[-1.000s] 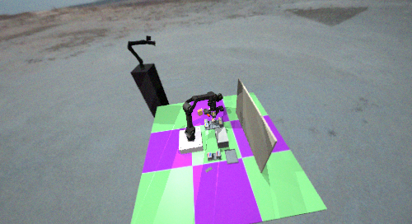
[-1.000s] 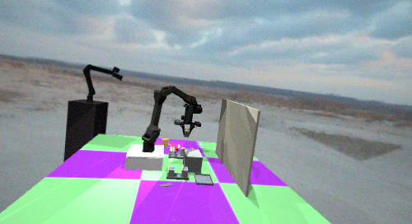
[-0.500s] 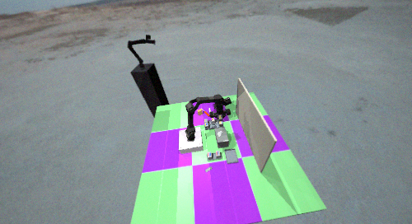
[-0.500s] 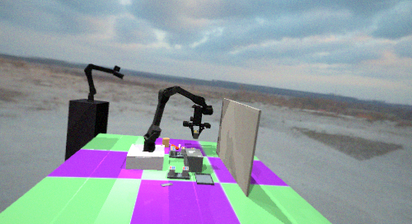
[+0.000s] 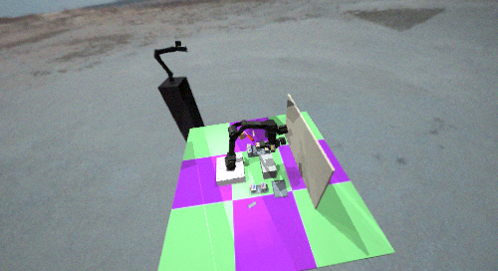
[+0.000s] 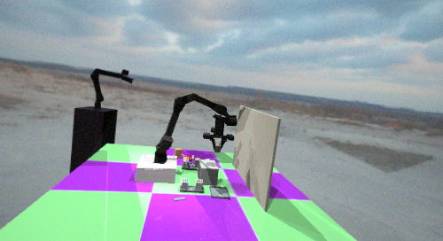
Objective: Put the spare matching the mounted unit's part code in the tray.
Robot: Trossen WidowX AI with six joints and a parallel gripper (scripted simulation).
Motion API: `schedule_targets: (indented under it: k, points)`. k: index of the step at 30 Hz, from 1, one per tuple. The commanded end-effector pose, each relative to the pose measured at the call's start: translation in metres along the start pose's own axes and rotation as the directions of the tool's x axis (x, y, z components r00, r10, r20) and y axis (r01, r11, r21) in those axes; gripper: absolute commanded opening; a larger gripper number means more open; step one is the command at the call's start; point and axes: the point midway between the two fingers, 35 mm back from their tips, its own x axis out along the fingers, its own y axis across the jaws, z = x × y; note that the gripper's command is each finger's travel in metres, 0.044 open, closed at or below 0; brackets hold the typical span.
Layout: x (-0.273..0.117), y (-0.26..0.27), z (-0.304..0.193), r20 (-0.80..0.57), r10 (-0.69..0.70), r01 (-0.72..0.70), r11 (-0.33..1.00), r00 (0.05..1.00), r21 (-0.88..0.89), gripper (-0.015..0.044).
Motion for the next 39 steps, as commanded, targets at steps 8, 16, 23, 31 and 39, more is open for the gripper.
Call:
schedule_targets:
  k: [8,16,23,31,39]
  points:
    - [-0.003,-0.017,-0.068,-0.021,0.003,-0.003,1.000,1.000,-0.018,0.0000]
    - [-0.005,-0.020,-0.119,-0.035,0.008,-0.009,1.000,0.999,-0.028,0.0000]
    - [-0.005,-0.017,-0.165,-0.042,0.018,-0.020,0.999,0.999,-0.045,0.0000]
    - [-0.005,-0.006,-0.217,-0.049,0.031,-0.034,0.997,0.998,-0.065,0.0000]
    - [-0.003,-0.004,-0.226,-0.050,0.033,-0.037,0.997,0.998,-0.068,0.0000]
